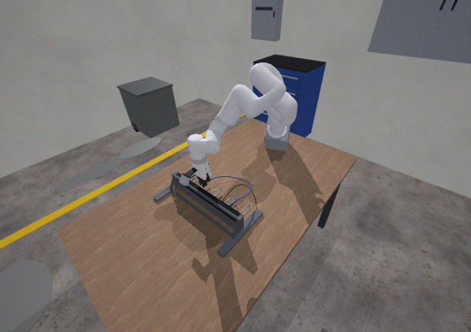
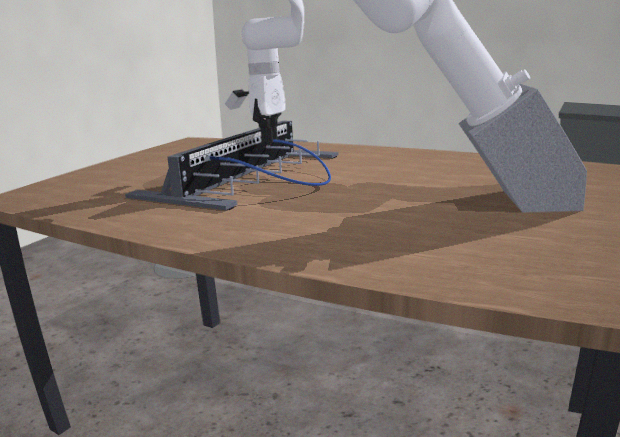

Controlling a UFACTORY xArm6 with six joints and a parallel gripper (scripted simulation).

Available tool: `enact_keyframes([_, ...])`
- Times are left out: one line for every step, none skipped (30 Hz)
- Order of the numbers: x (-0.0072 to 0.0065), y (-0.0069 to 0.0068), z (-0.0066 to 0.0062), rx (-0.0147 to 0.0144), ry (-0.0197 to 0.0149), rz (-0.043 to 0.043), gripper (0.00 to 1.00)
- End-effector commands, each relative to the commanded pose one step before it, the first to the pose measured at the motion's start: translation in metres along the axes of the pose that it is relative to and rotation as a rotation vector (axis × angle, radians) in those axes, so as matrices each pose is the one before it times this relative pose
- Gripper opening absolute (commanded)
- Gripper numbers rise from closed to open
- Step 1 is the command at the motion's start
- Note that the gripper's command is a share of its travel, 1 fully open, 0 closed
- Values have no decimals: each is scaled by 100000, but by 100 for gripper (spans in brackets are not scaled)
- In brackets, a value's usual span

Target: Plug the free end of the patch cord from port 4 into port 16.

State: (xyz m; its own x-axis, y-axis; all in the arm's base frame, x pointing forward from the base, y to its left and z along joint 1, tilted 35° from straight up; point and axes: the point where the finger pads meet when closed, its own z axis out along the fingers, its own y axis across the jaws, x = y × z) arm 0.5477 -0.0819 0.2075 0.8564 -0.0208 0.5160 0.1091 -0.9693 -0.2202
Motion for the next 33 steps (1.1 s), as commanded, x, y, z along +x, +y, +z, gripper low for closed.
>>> enact_keyframes([390, 21, -130, -118, 317, -56, 0])
enact_keyframes([41, 0, -1, 0, 0, 0, 0])
enact_keyframes([0, 0, 0, 0, 0, 0, 0])
enact_keyframes([0, 0, 0, 0, 0, 0, 0])
enact_keyframes([27, 0, 0, 0, 0, 0, 0])
enact_keyframes([15, 0, 0, 0, 0, 0, 0])
enact_keyframes([6, 0, 0, 0, 0, 0, 0])
enact_keyframes([1, 0, 0, 0, 0, 0, 0])
enact_keyframes([0, 0, 0, 0, 0, 0, 0])
enact_keyframes([1, 0, -1, -1, 1, 0, 0])
enact_keyframes([1, 0, 0, -1, 1, 0, 0])
enact_keyframes([1, 0, 0, -1, 1, 0, 0])
enact_keyframes([1, 0, 0, 0, 1, 0, 0])
enact_keyframes([0, 0, 0, 0, 1, 0, 0])
enact_keyframes([0, 0, 0, 0, 1, 0, 0])
enact_keyframes([0, 0, 0, 0, 1, 0, 0])
enact_keyframes([0, 0, 0, 0, 1, 0, 0])
enact_keyframes([0, 0, 0, 0, 0, 0, 0])
enact_keyframes([1, 0, 0, 0, 0, 0, 0])
enact_keyframes([0, 0, 0, 0, 0, 0, 0])
enact_keyframes([0, 0, 0, 0, 0, 0, 0])
enact_keyframes([3, 0, 0, 0, 0, 0, 0])
enact_keyframes([8, 0, 0, 0, 0, 0, 0])
enact_keyframes([13, 0, -1, 0, 0, 0, 0])
enact_keyframes([18, 0, -1, 0, 0, 0, 0])
enact_keyframes([21, 0, -1, 0, 0, 0, 0])
enact_keyframes([24, 0, -1, 0, 0, 0, 0])
enact_keyframes([25, 0, -1, 0, 0, 0, 0])
enact_keyframes([24, 0, -1, 0, 0, 0, 0])
enact_keyframes([21, 0, -1, 0, 0, 0, 0])
enact_keyframes([17, 0, -1, 0, 0, 0, 0])
enact_keyframes([13, 0, -1, 0, 0, 0, 0])
enact_keyframes([8, 0, 0, 0, 0, 0, 0])
